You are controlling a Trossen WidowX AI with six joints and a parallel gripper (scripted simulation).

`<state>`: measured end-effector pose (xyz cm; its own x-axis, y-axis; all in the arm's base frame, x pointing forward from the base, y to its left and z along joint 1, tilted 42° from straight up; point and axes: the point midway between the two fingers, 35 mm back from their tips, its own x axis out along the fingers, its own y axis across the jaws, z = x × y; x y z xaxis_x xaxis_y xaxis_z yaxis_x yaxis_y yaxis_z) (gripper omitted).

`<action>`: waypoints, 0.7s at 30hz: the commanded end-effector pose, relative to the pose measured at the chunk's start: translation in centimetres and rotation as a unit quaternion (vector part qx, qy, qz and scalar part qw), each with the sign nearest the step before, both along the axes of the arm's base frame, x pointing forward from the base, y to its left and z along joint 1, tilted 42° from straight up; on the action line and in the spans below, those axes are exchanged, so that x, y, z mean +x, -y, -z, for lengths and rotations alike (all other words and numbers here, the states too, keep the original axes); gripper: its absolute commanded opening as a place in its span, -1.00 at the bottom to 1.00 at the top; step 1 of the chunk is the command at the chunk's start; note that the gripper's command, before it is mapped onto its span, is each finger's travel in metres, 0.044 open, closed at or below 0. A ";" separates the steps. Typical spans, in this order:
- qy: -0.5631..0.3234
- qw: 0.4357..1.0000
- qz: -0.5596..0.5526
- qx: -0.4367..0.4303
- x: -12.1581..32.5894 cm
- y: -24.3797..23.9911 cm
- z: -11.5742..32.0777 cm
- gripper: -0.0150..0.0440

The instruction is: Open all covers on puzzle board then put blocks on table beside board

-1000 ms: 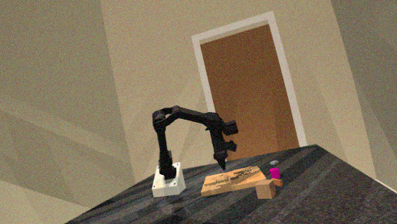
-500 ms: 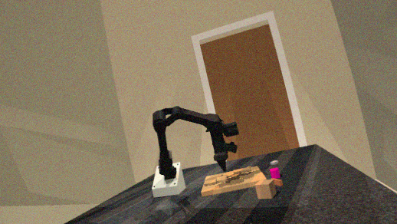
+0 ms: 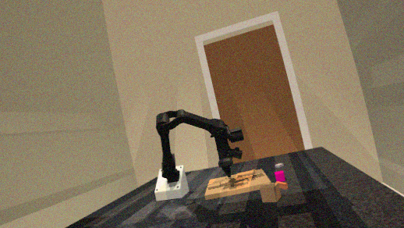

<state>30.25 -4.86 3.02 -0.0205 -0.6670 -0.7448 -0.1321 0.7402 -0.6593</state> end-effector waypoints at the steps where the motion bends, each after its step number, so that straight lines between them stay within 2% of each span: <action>1: -0.002 1.000 -0.003 -0.002 0.0 0.3 0.3 -0.49; 21: -0.002 1.000 -0.003 -0.003 -0.1 1.7 1.7 -0.49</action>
<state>30.19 -6.29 1.54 -0.0202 -0.6678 -0.7441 -0.1320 0.7395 -0.6601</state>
